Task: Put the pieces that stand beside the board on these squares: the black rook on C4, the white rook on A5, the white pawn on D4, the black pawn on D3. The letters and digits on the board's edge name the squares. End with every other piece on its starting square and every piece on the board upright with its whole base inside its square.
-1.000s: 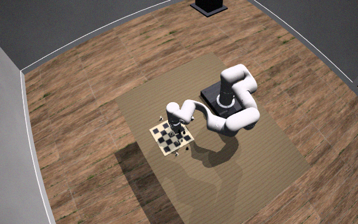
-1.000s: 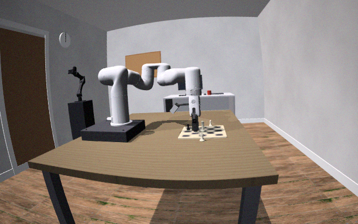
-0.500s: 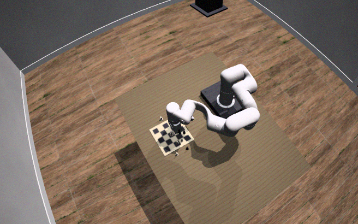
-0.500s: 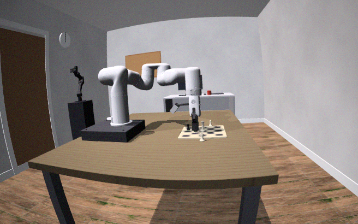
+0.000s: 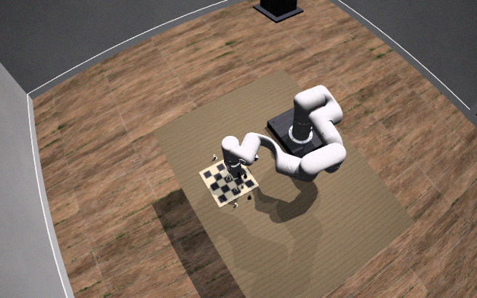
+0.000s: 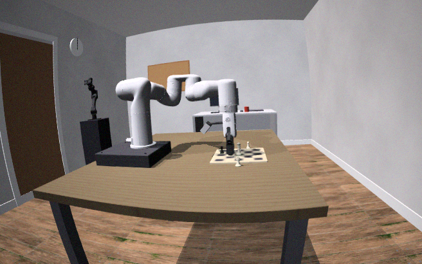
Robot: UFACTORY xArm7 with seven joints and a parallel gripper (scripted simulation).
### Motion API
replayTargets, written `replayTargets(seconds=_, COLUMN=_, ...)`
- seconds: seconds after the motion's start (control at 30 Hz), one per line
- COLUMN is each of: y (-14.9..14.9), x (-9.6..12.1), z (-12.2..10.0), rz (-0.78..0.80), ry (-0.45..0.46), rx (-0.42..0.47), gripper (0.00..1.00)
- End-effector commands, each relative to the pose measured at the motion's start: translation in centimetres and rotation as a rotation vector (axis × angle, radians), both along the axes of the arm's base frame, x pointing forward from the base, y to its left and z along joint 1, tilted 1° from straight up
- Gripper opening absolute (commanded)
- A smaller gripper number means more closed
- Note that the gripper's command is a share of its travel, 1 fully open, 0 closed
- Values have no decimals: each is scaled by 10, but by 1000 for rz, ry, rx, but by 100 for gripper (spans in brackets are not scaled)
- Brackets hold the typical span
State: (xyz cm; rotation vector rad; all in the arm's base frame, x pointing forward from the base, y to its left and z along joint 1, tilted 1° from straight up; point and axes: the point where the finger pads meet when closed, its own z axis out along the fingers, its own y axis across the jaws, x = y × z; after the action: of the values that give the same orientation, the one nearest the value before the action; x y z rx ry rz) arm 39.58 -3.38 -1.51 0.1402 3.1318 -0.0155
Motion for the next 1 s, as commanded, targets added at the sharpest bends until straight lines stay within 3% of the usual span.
replayTargets(seconds=0.0, y=0, x=1, z=1, rz=0, ry=-3, rx=0, gripper=22)
replayTargets(seconds=0.03, y=0, x=1, z=1, rz=0, ry=-3, rx=0, gripper=30)
replayTargets(seconds=0.17, y=0, x=1, z=1, rz=0, ry=-3, rx=0, gripper=30)
replayTargets(seconds=0.2, y=0, x=1, z=1, rz=0, ry=-3, rx=0, gripper=37)
replayTargets(seconds=0.73, y=0, x=1, z=7, rz=0, ry=-3, rx=0, gripper=37)
replayTargets(seconds=0.97, y=0, x=1, z=35, rz=0, ry=-3, rx=0, gripper=37)
